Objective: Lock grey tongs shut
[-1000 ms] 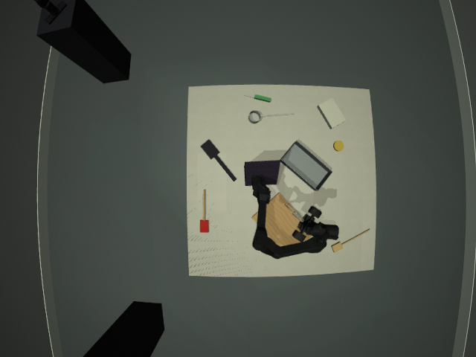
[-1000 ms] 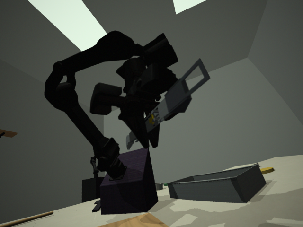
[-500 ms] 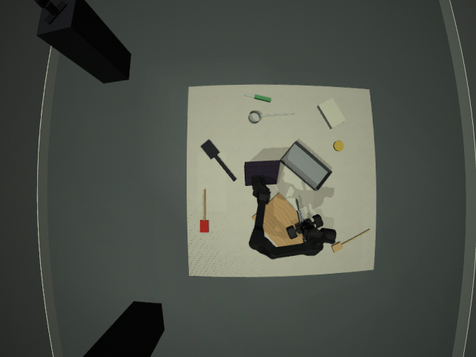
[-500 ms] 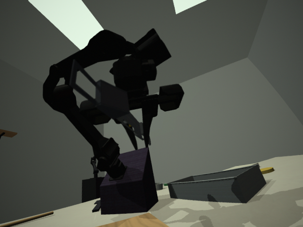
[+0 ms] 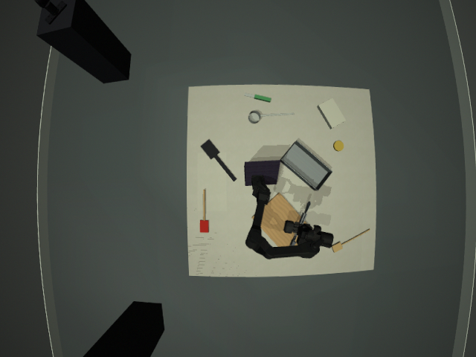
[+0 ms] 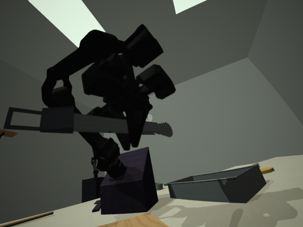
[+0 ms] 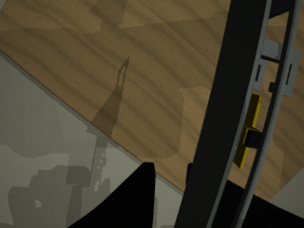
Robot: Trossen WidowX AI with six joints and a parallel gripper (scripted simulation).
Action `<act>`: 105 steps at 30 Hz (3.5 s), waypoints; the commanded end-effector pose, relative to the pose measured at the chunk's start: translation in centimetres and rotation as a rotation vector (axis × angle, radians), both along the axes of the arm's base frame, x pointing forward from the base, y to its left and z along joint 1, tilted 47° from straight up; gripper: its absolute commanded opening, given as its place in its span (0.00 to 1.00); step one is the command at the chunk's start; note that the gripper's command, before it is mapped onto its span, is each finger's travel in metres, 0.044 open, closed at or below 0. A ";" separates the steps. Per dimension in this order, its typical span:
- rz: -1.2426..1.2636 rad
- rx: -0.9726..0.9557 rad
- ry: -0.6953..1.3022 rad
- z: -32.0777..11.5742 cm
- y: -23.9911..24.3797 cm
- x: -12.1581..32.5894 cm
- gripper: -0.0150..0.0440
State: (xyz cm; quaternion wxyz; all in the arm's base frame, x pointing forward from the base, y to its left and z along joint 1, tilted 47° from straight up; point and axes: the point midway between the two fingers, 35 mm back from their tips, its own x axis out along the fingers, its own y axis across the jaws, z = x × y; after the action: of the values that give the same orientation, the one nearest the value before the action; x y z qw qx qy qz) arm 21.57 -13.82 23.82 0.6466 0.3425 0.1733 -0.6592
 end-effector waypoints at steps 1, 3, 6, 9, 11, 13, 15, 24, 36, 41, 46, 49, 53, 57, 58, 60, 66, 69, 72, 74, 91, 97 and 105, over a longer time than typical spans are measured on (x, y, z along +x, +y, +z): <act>-0.103 0.002 -0.119 0.4 -0.2 -0.4 0.00; -0.155 0.006 -0.176 0.5 -0.3 -0.6 0.00; -0.233 0.012 -0.263 0.7 -0.5 -0.9 0.00; -0.310 0.018 -0.350 0.9 -0.6 -1.1 0.00; -0.362 0.022 -0.408 1.0 -0.7 -1.3 0.00; -0.414 0.026 -0.466 1.1 -0.8 -1.5 0.00; -0.465 0.031 -0.524 1.2 -0.9 -1.7 0.00; -0.695 0.050 -0.787 1.7 -1.3 -2.5 0.00; -0.998 0.076 -1.140 2.4 -1.7 -3.7 0.00; -1.123 0.088 -1.289 2.6 -1.9 -4.2 0.00; -1.184 0.094 -1.363 2.8 -2.0 -4.4 0.00; -1.184 0.094 -1.363 2.8 -2.0 -4.4 0.00; -1.184 0.094 -1.363 2.8 -2.0 -4.4 0.00; -1.200 0.129 -1.380 2.3 -2.1 -4.6 0.00; -1.207 0.146 -1.389 2.1 -2.1 -4.7 0.00; -1.222 0.188 -1.412 1.7 -2.2 -4.8 0.00; -1.241 0.315 -1.492 0.5 -2.5 -5.0 0.00; -1.235 0.375 -1.537 0.2 -2.6 -5.1 0.00; -1.220 0.433 -1.584 -0.1 -2.8 -5.1 0.00; -1.204 0.470 -1.616 -0.3 -2.8 -5.1 0.00; -0.897 0.680 -1.891 0.1 -3.2 -5.3 0.00; -0.728 0.697 -1.966 0.6 -3.1 -5.6 0.00; -0.472 0.677 -2.040 1.2 -2.4 -6.2 0.00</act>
State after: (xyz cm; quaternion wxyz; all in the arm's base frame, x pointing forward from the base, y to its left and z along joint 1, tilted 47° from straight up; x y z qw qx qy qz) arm 15.52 -16.71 24.80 0.1819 0.9117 -0.3485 -0.1192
